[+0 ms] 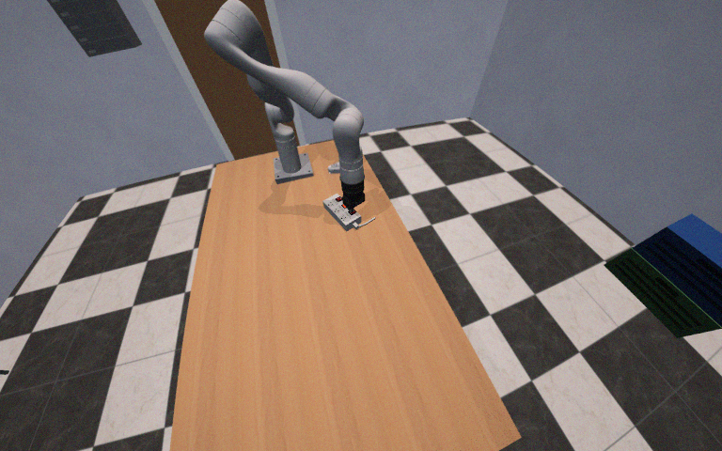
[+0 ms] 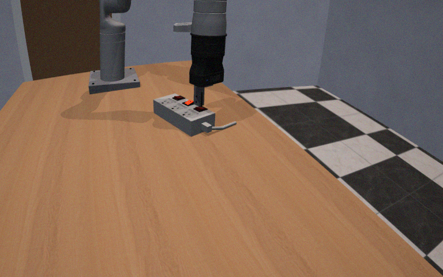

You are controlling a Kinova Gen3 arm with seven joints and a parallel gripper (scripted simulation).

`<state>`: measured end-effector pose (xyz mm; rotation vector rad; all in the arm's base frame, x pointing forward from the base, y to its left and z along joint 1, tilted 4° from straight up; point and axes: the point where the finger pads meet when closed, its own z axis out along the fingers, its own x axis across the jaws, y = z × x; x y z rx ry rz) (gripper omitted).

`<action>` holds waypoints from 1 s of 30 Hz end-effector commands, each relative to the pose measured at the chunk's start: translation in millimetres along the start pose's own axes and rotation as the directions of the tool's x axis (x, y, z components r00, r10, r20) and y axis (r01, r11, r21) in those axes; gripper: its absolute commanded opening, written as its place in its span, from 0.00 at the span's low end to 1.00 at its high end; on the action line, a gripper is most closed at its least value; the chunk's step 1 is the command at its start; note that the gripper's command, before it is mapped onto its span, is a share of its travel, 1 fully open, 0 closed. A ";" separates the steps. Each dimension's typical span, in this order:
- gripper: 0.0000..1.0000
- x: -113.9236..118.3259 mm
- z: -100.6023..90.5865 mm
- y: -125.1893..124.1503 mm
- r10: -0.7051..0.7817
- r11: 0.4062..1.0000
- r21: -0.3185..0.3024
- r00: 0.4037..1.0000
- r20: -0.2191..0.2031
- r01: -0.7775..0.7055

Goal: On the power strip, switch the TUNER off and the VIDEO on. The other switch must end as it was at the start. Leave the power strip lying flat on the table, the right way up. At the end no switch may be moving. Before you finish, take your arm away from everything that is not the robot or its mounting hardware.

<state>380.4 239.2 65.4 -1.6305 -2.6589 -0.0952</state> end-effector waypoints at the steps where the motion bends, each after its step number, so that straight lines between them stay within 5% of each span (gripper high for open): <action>1: 0.00 -2.9 1.4 2.0 -0.004 1.000 -0.006 1.000 0.001 0.004; 30: 0.00 -3.0 8.0 1.0 -0.005 1.000 -0.004 1.000 0.001 0.005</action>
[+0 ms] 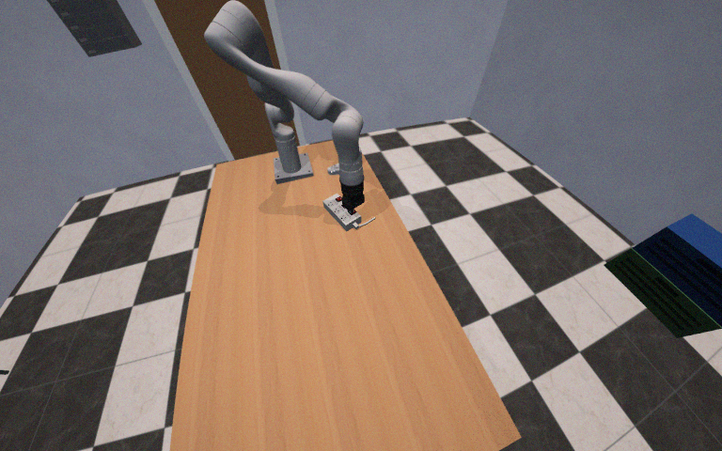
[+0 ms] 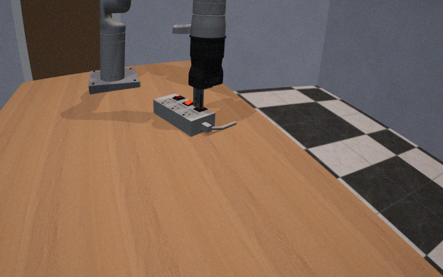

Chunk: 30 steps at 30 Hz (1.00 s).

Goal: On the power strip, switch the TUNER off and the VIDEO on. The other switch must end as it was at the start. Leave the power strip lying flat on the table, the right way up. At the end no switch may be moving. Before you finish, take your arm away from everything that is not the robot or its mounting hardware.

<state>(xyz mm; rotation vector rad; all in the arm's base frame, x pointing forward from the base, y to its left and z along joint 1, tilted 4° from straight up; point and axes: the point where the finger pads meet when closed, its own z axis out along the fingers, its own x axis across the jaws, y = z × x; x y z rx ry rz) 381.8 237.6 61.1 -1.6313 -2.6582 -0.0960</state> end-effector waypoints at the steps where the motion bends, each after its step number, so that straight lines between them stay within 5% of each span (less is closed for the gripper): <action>1: 0.00 -0.7 3.8 0.6 -0.005 1.000 -0.004 1.000 0.002 0.005; 30: 0.00 -0.8 8.8 1.0 -0.005 1.000 -0.005 1.000 0.002 0.005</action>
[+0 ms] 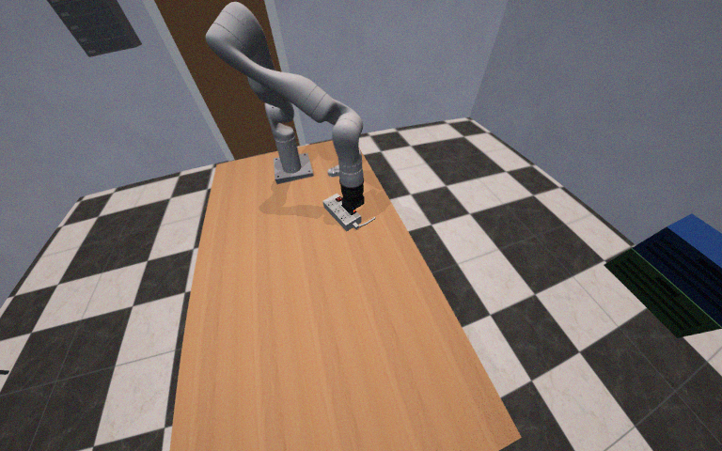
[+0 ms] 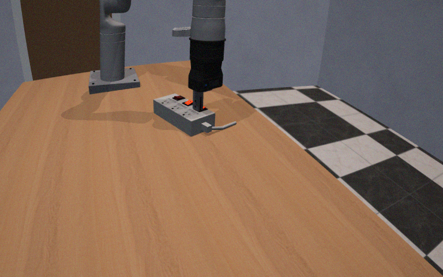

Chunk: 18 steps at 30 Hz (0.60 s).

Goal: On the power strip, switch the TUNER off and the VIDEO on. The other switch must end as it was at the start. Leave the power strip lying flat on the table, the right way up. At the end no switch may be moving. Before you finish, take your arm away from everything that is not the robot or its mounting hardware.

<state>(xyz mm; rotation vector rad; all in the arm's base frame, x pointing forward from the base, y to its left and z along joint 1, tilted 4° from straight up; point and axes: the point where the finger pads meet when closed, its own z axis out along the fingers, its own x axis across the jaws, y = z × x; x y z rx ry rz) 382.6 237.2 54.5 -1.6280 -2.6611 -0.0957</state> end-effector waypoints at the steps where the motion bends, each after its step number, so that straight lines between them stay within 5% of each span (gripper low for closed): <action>1: 0.00 0.3 2.2 0.7 -0.002 1.000 -0.004 1.000 0.001 0.002; 18: 0.00 0.6 -31.3 3.0 0.000 1.000 -0.009 1.000 0.000 0.000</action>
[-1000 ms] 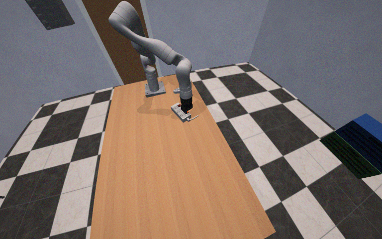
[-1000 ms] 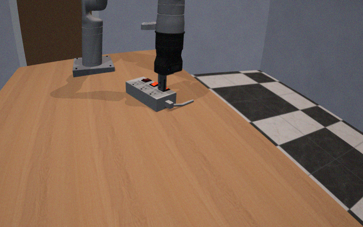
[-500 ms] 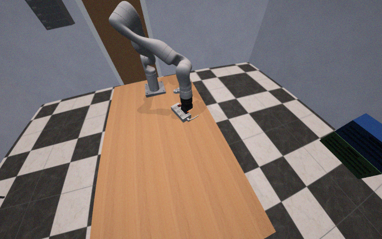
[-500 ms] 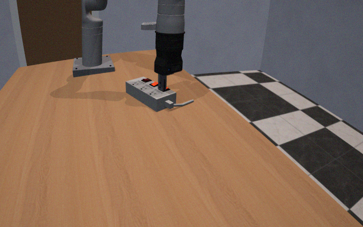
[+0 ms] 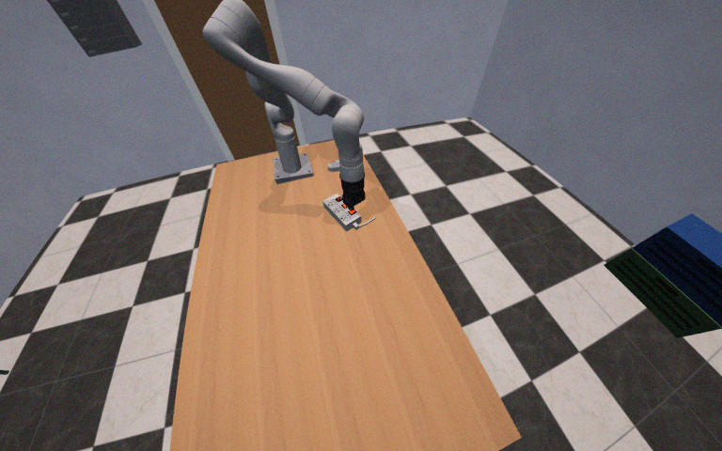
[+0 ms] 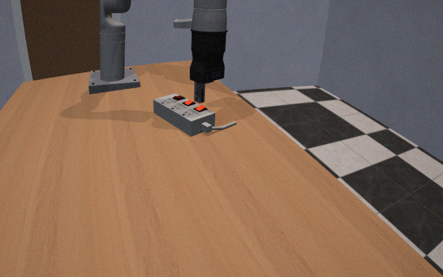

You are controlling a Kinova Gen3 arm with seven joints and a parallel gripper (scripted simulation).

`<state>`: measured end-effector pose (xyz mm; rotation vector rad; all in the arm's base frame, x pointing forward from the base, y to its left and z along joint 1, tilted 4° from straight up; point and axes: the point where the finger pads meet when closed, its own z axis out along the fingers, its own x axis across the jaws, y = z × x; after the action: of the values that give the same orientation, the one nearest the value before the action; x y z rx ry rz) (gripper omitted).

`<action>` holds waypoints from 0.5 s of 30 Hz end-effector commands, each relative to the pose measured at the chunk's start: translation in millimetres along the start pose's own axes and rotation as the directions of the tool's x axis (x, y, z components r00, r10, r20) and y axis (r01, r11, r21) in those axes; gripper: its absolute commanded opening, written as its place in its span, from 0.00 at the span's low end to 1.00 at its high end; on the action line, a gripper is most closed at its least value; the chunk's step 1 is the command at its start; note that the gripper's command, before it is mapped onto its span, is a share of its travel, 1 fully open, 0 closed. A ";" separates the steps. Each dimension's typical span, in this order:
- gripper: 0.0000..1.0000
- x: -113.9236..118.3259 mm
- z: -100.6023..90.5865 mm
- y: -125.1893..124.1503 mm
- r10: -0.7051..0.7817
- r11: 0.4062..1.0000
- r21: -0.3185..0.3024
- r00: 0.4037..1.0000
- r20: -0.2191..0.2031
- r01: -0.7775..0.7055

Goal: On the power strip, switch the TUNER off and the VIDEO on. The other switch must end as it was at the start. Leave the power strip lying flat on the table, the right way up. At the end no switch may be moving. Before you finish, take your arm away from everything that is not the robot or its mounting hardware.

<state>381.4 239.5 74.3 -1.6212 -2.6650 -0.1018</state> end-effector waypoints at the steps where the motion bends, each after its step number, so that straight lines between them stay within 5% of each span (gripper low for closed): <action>1: 0.00 -2.9 -14.1 2.3 0.005 1.000 -0.005 1.000 0.002 -0.005; 15: 0.00 -2.8 -20.3 2.3 0.005 1.000 -0.005 1.000 0.002 -0.005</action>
<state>384.2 237.1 90.8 -1.6294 -2.6672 -0.1075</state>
